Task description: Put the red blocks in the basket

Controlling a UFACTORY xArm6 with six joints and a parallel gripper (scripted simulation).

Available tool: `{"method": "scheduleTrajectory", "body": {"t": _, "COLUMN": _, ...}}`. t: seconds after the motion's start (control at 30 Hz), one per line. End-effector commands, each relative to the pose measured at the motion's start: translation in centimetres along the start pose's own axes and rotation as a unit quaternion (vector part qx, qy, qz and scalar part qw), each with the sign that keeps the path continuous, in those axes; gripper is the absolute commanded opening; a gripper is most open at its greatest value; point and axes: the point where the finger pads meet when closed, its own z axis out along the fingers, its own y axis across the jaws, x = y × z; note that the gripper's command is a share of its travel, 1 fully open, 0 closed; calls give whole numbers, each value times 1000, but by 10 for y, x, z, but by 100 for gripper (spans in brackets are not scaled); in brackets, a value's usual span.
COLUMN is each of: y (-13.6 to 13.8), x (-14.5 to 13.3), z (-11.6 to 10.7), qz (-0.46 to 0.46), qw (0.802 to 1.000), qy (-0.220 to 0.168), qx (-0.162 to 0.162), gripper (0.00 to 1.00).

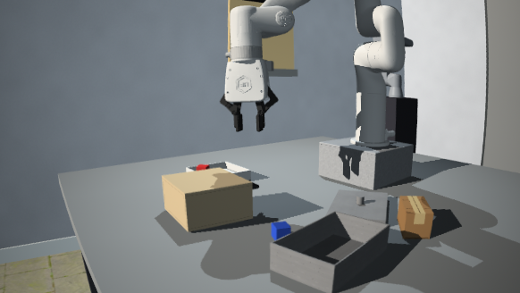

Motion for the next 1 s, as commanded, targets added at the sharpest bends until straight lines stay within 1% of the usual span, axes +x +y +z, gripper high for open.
{"method": "scheduleTrajectory", "body": {"t": 0.0, "y": 65, "x": -21, "z": -2, "qz": 17, "qw": 1000, "qy": -1, "qx": 15, "gripper": 50}}
{"method": "scheduleTrajectory", "body": {"t": 0.1, "y": 97, "x": -21, "z": 2, "qz": 28, "qw": 1000, "qy": -1, "qx": 15, "gripper": 50}}
{"method": "scheduleTrajectory", "body": {"t": 0.3, "y": 188, "x": -27, "z": 9, "qz": 35, "qw": 999, "qy": -1, "qx": 15, "gripper": 50}}
{"method": "scheduleTrajectory", "body": {"t": 0.47, "y": 259, "x": -35, "z": 9, "qz": 35, "qw": 999, "qy": -1, "qx": 15, "gripper": 50}}
{"method": "scheduleTrajectory", "body": {"t": 0.53, "y": 259, "x": -35, "z": 9, "qz": 35, "qw": 999, "qy": -1, "qx": 15, "gripper": 50}}
{"method": "scheduleTrajectory", "body": {"t": 0.57, "y": 273, "x": -37, "z": 8, "qz": 35, "qw": 999, "qy": -1, "qx": 15, "gripper": 50}}
{"method": "scheduleTrajectory", "body": {"t": 0.83, "y": 273, "x": -37, "z": 8, "qz": 35, "qw": 999, "qy": -1, "qx": 15, "gripper": 50}}
{"method": "scheduleTrajectory", "body": {"t": 0.87, "y": 273, "x": -37, "z": 8, "qz": 35, "qw": 999, "qy": -1, "qx": 15, "gripper": 44}}
{"method": "scheduleTrajectory", "body": {"t": 0.97, "y": 273, "x": -37, "z": 8, "qz": 35, "qw": 999, "qy": -1, "qx": 15, "gripper": 44}}
